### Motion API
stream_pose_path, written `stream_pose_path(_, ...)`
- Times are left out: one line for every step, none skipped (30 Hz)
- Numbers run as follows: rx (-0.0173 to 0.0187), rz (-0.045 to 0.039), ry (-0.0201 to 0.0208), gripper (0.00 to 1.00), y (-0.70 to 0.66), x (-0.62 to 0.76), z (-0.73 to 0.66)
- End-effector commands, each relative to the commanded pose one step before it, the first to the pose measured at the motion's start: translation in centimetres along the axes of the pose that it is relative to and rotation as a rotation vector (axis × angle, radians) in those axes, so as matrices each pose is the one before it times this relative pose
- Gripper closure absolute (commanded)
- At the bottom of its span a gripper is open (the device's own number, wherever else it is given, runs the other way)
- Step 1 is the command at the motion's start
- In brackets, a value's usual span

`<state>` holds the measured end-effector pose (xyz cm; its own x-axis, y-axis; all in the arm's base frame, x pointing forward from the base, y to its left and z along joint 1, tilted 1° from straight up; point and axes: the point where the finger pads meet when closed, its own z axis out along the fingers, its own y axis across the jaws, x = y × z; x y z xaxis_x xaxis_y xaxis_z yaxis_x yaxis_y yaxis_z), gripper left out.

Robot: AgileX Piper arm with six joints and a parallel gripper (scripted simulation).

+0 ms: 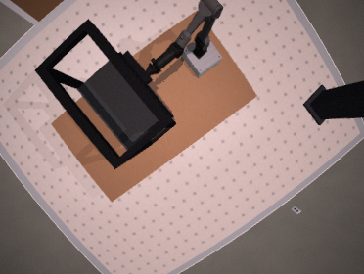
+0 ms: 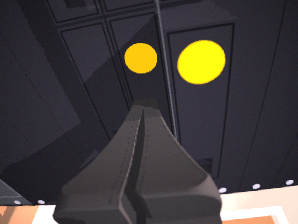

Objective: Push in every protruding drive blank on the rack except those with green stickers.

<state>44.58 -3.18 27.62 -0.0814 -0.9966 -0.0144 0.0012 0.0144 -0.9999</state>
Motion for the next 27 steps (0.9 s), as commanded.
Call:
stream_pose_path(0.00237,0.00038,0.00073,1.00,-0.089,0.022,-1.714)
stream_pose_path(0.00000,0.00000,0.00000,1.00,0.001,0.000,-0.903)
stream_pose_path(0.00000,0.00000,0.00000,1.00,0.001,0.000,-0.925)
stream_pose_path(0.00000,0.00000,0.00000,1.00,0.001,0.000,-0.916)
stream_pose_path(0.00000,0.00000,0.00000,1.00,0.001,0.000,-0.880)
stream_pose_path(0.00000,0.00000,0.00000,1.00,0.000,0.000,-0.818)
stream_pose_path(0.00000,0.00000,0.00000,1.00,0.000,0.000,0.000)
stream_pose_path(0.00000,0.00000,0.00000,1.00,0.000,0.000,0.000)
stream_pose_path(0.00000,0.00000,0.00000,1.00,0.001,0.000,-0.737)
stream_pose_path(0.00000,0.00000,0.00000,1.00,0.000,0.000,-0.641)
stream_pose_path(0.00000,0.00000,0.00000,1.00,0.001,0.000,-0.535)
stream_pose_path(0.00000,0.00000,0.00000,1.00,0.000,0.000,-0.423)
stream_pose_path(0.00000,0.00000,0.00000,1.00,0.001,0.000,-0.313)
stream_pose_path(0.00000,0.00000,0.00000,1.00,0.000,0.000,-0.208)
stream_pose_path(0.00000,0.00000,0.00000,1.00,0.001,0.000,-0.118)
stream_pose_path(0.00000,0.00000,0.00000,1.00,0.001,0.000,-0.048)
stream_pose_path(0.00000,0.00000,0.00000,1.00,0.000,0.000,-0.007)
stream_pose_path(0.00000,0.00000,0.00001,1.00,-0.032,-0.001,-0.004)
stream_pose_path(0.00000,-0.00001,0.00002,1.00,-0.178,-0.006,-0.021)
stream_pose_path(0.00000,0.00000,-0.00001,1.00,-0.370,-0.012,-0.047)
stream_pose_path(0.00000,0.00000,0.00001,1.00,-0.526,-0.017,-0.066)
stream_pose_path(0.00000,0.00000,0.00001,1.00,-0.593,-0.020,-0.075)
stream_pose_path(0.00000,0.00000,0.00000,1.00,-0.547,-0.018,-0.069)
stream_pose_path(0.00000,0.00000,0.00000,1.00,0.000,0.000,0.000)
stream_pose_path(0.00000,0.00000,0.00000,1.00,0.000,0.000,0.000)
stream_pose_path(0.00000,0.00000,0.00001,1.00,-0.397,-0.013,-0.050)
stream_pose_path(0.00000,0.00001,-0.00003,1.00,-0.195,-0.007,-0.026)
